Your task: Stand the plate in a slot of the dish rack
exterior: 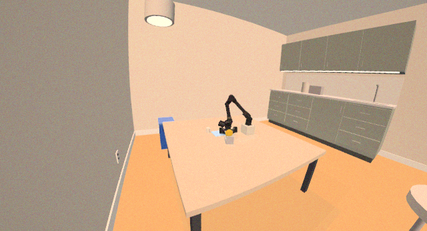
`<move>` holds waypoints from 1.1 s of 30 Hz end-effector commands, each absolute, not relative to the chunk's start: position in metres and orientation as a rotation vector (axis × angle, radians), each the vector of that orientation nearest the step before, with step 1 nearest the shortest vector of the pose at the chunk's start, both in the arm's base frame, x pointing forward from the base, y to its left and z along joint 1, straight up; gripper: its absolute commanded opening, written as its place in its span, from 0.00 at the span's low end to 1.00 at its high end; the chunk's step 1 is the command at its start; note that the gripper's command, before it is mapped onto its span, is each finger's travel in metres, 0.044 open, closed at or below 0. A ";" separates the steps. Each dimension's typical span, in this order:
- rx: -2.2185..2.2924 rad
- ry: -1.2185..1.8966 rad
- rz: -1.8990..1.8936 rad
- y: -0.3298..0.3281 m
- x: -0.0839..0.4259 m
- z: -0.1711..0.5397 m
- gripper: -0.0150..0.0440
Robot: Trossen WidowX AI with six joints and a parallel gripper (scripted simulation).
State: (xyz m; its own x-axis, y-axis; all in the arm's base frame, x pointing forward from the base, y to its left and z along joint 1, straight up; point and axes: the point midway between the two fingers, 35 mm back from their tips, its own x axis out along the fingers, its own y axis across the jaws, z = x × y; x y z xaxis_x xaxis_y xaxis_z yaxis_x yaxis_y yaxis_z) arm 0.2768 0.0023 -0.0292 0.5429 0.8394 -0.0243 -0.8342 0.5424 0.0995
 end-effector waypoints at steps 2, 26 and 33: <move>0.078 0.072 0.995 0.002 0.278 -0.030 0.25; 0.076 0.070 0.996 0.005 0.282 -0.030 0.25; 0.076 0.070 0.997 0.005 0.282 -0.043 0.25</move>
